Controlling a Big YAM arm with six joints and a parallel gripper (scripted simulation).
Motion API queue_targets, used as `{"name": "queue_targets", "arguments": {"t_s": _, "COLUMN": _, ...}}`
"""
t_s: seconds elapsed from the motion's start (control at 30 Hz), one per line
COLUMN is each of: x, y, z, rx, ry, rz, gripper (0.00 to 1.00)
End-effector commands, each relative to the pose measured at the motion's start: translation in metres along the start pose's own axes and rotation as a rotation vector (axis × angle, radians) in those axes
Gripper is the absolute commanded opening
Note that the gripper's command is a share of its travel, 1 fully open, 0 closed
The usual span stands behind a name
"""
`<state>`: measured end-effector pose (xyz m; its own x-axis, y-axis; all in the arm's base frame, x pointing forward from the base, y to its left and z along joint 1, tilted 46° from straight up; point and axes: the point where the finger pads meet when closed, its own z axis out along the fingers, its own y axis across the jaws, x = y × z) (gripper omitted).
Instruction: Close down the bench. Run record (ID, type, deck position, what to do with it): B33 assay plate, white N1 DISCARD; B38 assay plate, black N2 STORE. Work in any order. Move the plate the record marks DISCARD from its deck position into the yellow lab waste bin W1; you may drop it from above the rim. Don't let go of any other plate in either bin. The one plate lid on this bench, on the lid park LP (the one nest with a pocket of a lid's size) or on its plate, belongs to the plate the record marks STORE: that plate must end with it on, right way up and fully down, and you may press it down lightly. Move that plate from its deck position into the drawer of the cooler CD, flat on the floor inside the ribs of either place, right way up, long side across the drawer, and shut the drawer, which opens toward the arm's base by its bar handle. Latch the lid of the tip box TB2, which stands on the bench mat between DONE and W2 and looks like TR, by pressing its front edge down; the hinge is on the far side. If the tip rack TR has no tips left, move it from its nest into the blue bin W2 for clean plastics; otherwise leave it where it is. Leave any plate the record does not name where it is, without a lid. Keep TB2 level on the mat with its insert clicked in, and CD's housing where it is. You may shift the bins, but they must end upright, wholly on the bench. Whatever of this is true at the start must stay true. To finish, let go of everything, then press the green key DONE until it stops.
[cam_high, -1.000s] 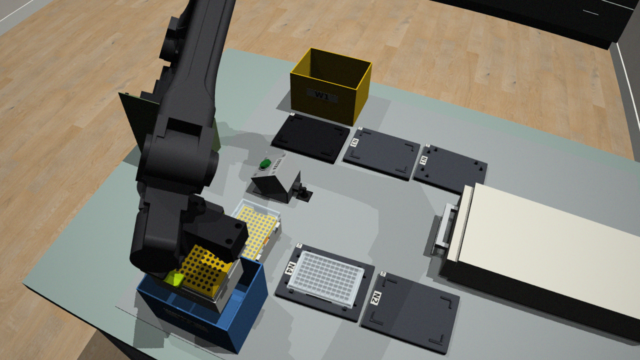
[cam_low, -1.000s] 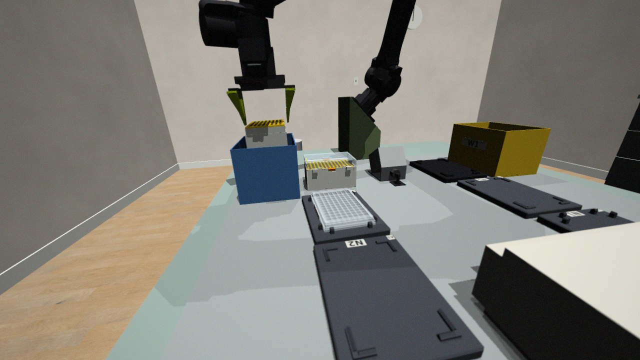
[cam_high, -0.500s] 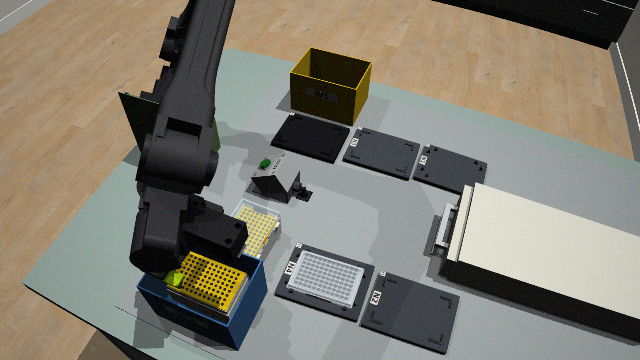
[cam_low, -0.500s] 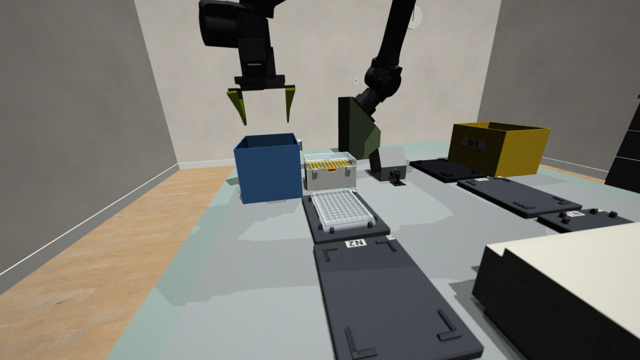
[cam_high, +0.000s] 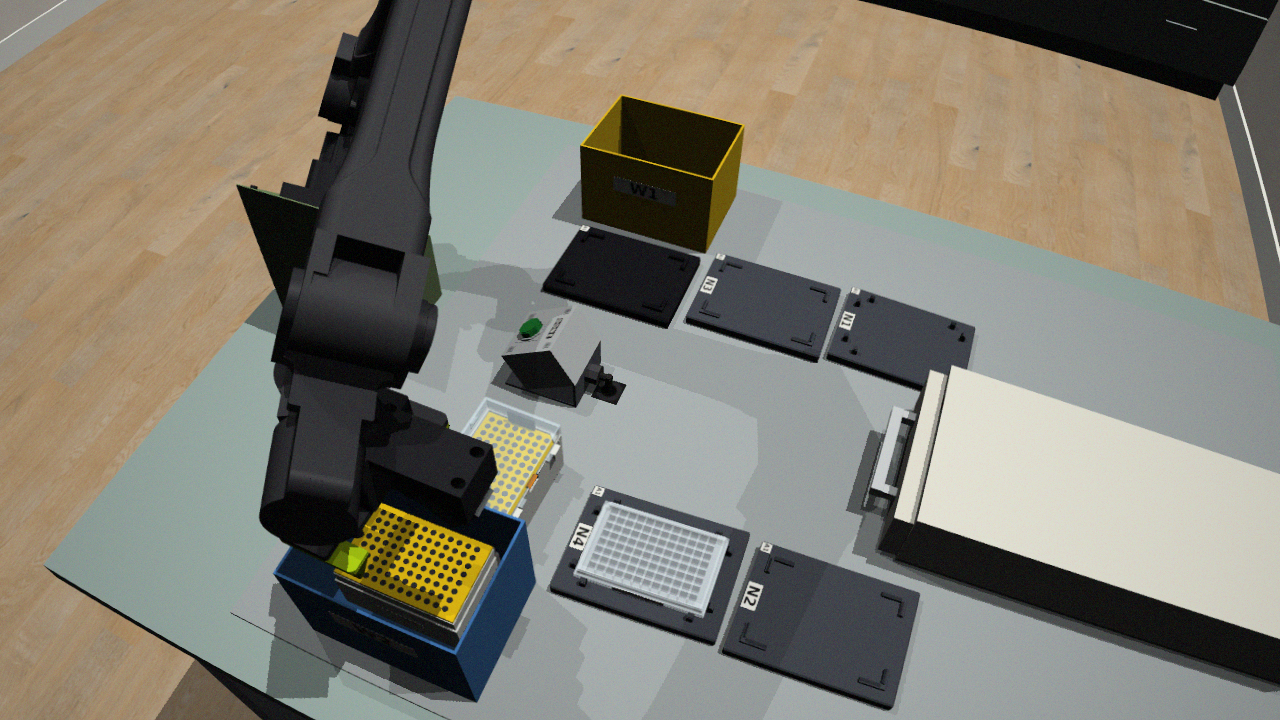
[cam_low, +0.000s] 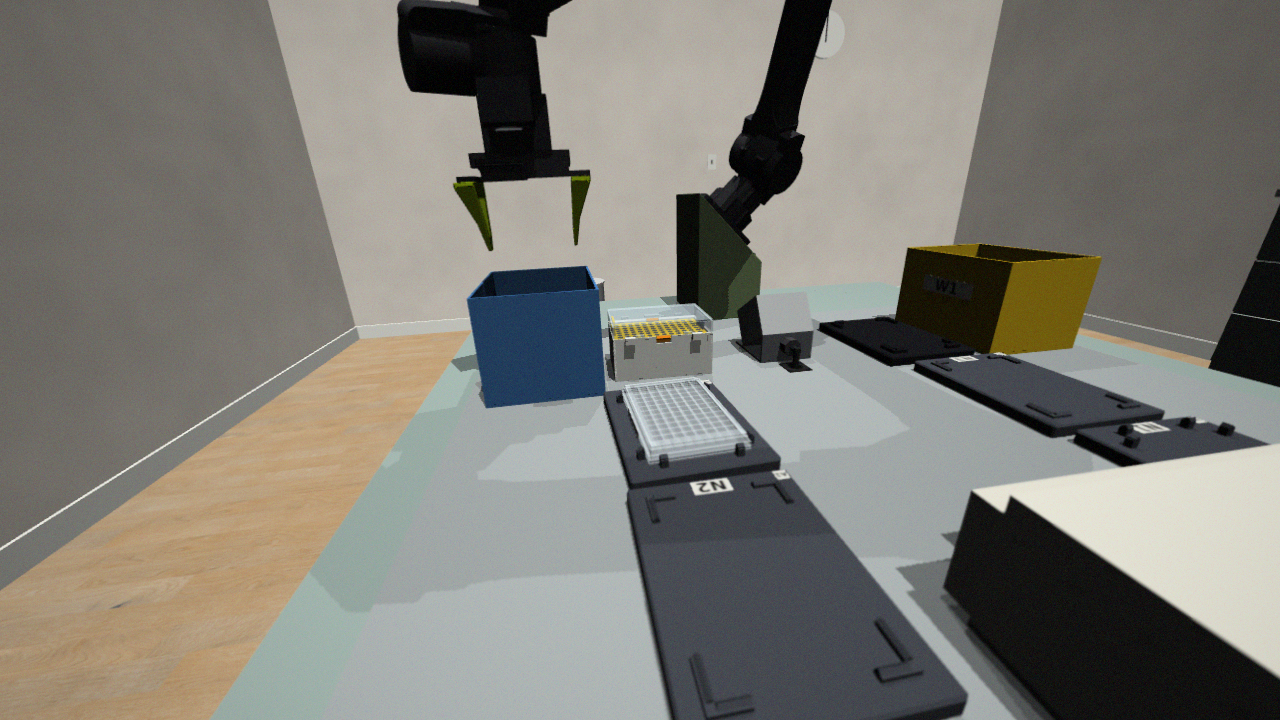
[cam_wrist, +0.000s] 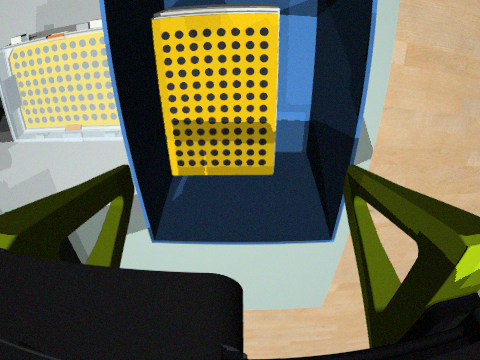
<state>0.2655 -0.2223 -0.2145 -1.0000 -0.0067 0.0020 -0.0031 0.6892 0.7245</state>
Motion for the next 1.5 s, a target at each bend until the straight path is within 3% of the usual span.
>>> {"name": "queue_targets", "arguments": {"t_s": 0.0, "x": -0.026, "y": -0.022, "z": -0.033, "rx": 0.077, "ry": -0.047, "rz": -0.044, "gripper": 1.0}}
{"name": "queue_targets", "arguments": {"t_s": 0.97, "x": -0.026, "y": -0.022, "z": -0.033, "rx": 0.077, "ry": -0.047, "rz": -0.044, "gripper": 1.0}}
{"name": "queue_targets", "arguments": {"t_s": 1.0, "x": -0.033, "y": -0.015, "z": -0.034, "rx": 0.091, "ry": -0.045, "rz": -0.076, "gripper": 0.0}}
{"name": "queue_targets", "arguments": {"t_s": 1.03, "x": -0.017, "y": 0.003, "z": -0.018, "rx": 0.05, "ry": -0.025, "rz": -0.047, "gripper": 0.0}}
{"name": "queue_targets", "arguments": {"t_s": 1.47, "x": -0.011, "y": 0.047, "z": -0.017, "rx": 0.047, "ry": -0.025, "rz": -0.032, "gripper": 0.0}}
